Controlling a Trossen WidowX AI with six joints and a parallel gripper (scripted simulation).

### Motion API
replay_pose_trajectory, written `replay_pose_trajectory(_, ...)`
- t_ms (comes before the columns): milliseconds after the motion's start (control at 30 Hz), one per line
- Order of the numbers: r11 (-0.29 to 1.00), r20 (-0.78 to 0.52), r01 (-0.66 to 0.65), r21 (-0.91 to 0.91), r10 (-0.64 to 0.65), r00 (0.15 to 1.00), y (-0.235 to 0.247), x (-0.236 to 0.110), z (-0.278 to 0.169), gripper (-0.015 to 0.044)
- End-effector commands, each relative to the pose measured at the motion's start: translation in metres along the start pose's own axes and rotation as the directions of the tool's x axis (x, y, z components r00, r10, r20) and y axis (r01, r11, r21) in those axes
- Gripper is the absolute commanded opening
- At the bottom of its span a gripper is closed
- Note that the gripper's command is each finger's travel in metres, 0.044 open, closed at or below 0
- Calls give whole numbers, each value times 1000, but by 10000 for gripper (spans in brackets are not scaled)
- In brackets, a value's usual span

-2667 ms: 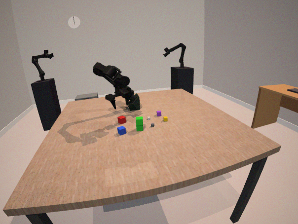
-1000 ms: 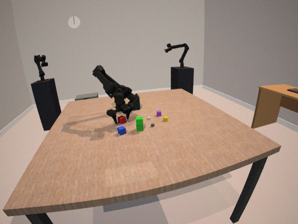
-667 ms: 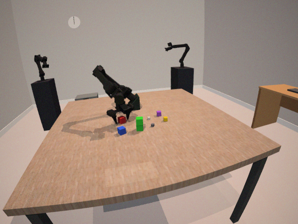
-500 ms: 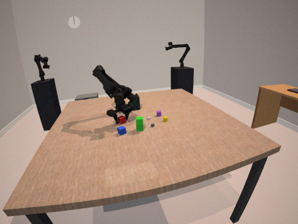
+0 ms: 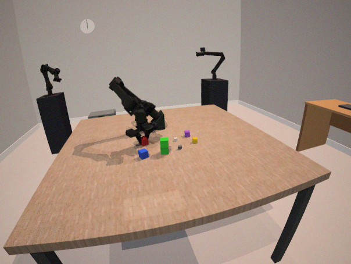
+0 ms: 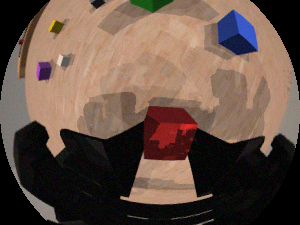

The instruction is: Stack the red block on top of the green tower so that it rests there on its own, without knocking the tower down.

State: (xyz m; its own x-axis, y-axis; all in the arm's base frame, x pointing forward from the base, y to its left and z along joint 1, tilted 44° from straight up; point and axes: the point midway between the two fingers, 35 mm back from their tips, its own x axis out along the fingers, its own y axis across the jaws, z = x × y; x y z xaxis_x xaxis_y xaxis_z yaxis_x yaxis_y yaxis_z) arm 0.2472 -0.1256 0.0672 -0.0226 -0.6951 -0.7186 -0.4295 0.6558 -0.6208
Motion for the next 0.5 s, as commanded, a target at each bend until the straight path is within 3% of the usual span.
replay_pose_trajectory(0,1000,1,5,2,-5,1000,-1,-7,1,26)
replay_pose_trajectory(33,1000,1,4,2,-4,1000,-1,-11,1,0)
replay_pose_trajectory(467,1000,2,2,2,-2,1000,0,-75,1,0)
